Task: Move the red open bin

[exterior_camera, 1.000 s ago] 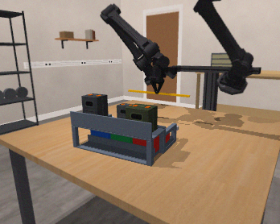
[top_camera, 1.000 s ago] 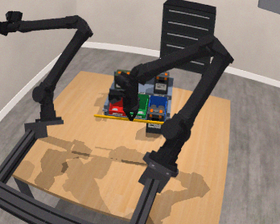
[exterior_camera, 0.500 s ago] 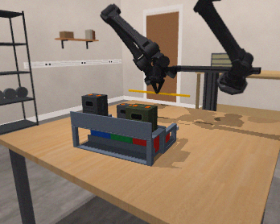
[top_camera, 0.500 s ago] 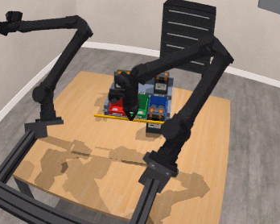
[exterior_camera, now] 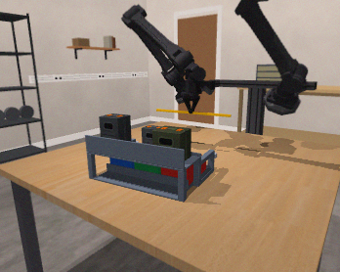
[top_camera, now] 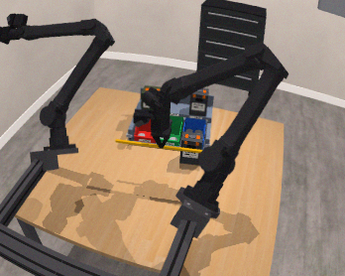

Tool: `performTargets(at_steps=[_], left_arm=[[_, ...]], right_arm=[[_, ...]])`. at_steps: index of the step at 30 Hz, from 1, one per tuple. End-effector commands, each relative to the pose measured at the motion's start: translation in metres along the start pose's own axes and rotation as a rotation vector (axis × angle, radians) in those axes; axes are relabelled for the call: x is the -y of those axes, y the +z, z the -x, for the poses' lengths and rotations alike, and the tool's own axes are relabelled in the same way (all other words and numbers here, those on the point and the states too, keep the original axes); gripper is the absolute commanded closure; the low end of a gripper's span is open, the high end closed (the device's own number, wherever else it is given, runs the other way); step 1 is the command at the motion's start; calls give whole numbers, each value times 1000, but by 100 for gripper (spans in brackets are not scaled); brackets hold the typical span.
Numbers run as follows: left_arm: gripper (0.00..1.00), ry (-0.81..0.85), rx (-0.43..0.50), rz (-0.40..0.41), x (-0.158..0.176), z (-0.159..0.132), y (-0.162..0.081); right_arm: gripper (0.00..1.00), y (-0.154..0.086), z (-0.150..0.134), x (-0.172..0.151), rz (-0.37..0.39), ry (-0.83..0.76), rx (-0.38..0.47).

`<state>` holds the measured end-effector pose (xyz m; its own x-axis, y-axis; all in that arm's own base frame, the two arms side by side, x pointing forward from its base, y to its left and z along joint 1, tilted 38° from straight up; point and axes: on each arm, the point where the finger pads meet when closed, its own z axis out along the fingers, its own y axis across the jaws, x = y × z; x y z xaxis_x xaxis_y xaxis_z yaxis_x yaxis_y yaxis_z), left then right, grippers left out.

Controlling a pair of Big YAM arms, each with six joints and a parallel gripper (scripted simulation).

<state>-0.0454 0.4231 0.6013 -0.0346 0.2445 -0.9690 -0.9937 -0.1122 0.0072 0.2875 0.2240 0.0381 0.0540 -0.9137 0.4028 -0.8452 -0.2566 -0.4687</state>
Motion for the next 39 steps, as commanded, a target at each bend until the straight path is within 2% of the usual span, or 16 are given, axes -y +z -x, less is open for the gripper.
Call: performTargets(at_steps=[1,39], left_arm=[[0,-5,51,8,-5,40,-4],[0,-5,51,8,-5,40,-4]], right_arm=[[100,-21,15,22,-61,39,56],[100,-24,18,27,-69,46,63]])
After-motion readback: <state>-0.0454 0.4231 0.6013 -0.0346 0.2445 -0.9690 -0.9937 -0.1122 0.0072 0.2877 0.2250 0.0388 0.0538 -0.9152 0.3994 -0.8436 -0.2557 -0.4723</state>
